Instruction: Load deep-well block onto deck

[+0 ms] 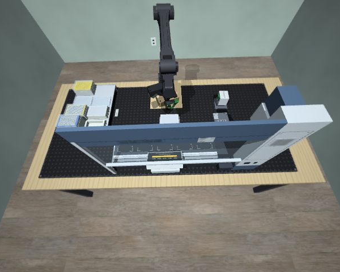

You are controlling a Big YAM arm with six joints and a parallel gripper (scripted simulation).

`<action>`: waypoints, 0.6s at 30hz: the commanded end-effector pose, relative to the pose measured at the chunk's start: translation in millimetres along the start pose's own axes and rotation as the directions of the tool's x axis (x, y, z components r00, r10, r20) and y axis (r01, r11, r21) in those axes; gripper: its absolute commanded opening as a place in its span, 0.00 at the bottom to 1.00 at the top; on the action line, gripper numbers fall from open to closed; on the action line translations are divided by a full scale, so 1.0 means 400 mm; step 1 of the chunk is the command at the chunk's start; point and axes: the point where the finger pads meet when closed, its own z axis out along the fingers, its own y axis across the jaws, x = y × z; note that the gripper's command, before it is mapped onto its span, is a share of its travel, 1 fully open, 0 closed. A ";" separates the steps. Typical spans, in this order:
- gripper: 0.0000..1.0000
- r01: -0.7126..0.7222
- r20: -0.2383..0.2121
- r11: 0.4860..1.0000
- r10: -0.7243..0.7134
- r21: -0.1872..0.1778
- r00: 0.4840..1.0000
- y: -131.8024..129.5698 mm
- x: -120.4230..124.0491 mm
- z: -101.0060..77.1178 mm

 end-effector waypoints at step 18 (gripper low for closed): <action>1.00 -0.361 0.001 0.932 0.361 -0.007 0.932 0.001 0.004 -0.010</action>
